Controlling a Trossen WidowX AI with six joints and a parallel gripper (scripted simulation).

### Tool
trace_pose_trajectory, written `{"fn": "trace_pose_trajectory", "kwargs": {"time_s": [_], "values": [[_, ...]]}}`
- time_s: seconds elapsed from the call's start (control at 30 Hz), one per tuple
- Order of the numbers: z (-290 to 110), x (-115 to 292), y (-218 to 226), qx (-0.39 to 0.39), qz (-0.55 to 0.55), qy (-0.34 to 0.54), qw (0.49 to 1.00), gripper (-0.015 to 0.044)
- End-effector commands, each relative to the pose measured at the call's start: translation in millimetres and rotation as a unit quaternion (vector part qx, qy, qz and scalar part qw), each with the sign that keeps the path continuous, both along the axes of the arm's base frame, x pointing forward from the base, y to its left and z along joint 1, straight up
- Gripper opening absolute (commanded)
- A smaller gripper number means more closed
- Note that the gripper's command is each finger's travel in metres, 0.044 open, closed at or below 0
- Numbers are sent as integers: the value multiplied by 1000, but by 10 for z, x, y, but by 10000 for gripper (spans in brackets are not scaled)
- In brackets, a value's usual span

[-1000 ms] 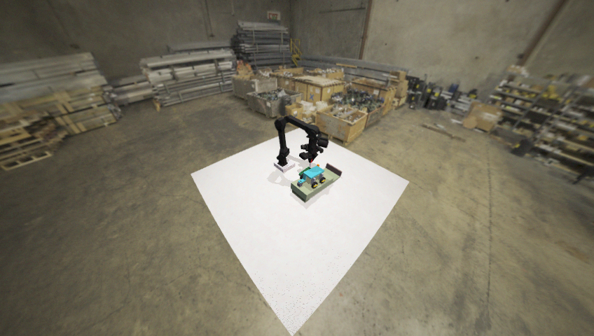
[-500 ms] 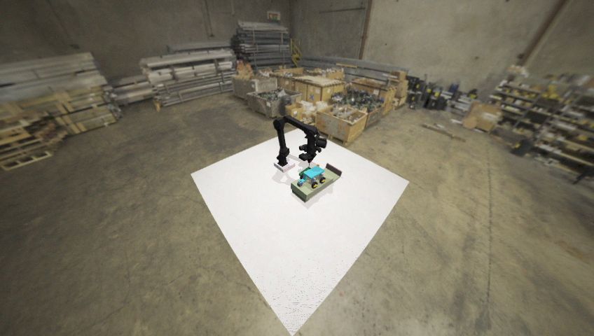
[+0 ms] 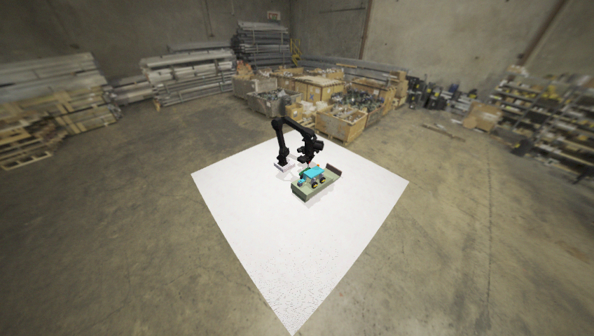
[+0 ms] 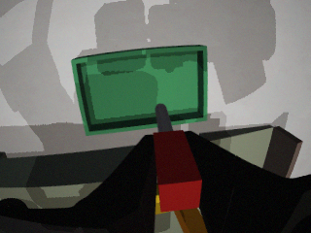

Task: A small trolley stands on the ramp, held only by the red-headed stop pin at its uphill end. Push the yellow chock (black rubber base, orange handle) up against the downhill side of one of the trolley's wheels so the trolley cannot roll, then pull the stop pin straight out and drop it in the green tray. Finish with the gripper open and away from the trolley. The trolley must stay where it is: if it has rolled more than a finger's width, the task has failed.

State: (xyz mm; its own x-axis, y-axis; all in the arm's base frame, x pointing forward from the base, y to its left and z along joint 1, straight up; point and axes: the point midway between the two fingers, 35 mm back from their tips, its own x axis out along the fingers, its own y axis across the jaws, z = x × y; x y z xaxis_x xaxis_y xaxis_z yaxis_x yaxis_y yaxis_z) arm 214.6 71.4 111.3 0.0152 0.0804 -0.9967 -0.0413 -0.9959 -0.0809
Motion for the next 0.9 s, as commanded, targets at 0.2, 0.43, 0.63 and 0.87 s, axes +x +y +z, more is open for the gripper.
{"fn": "trace_pose_trajectory", "kwargs": {"time_s": [0.2,0.43,0.63,0.87], "values": [[-297,3,128,49,4,-6,999,0],[-483,3,241,50,4,-6,999,0],[-526,0,265,50,4,-6,999,26],[-528,3,225,50,4,-6,999,190]]}}
